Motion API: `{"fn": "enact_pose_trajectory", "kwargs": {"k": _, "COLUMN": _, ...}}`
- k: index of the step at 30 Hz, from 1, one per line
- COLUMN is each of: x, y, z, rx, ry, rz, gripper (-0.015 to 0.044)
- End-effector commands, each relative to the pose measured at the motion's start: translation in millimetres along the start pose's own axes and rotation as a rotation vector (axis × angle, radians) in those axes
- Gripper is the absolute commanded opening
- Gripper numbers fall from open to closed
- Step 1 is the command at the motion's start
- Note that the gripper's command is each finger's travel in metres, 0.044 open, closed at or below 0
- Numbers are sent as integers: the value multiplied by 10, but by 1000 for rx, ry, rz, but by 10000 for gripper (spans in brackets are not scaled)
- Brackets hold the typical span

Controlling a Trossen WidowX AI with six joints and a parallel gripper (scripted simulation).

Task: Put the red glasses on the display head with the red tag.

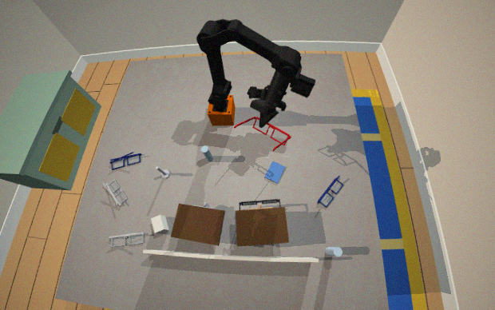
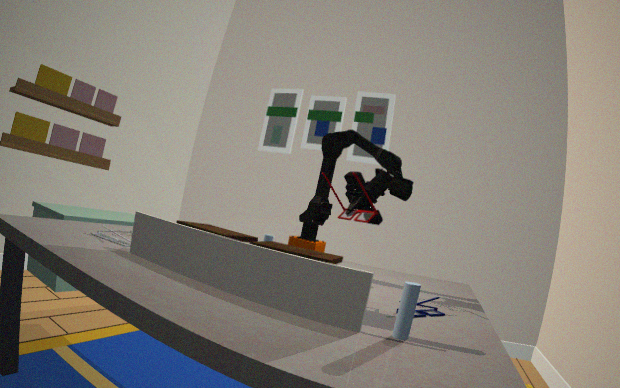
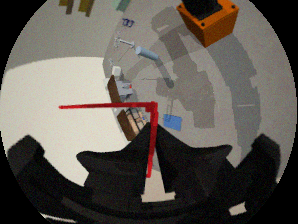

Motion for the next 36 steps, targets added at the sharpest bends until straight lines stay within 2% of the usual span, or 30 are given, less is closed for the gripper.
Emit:
{"fn": "enact_pose_trajectory", "kwargs": {"k": 1, "x": 3, "y": 2, "z": -2, "rx": 2, "ry": -2, "rz": 0, "gripper": 0}}
{"fn": "enact_pose_trajectory", "kwargs": {"k": 11, "x": -4, "y": -37, "z": 16, "rx": 11, "ry": -77, "rz": -16, "gripper": 0}}
{"fn": "enact_pose_trajectory", "kwargs": {"k": 36, "x": -160, "y": -586, "z": 270, "rx": 37, "ry": -1212, "rz": -295, "gripper": 0}}
Point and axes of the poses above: the point midway between the two fingers, 35 mm back from their tips, its own y axis back along the fingers, its own z axis across the jaws, x = y × z, the point moved 1 cm from there along y, back along the fingers, and after that the axes turned 1 degree about y, right-handed, at the moved point
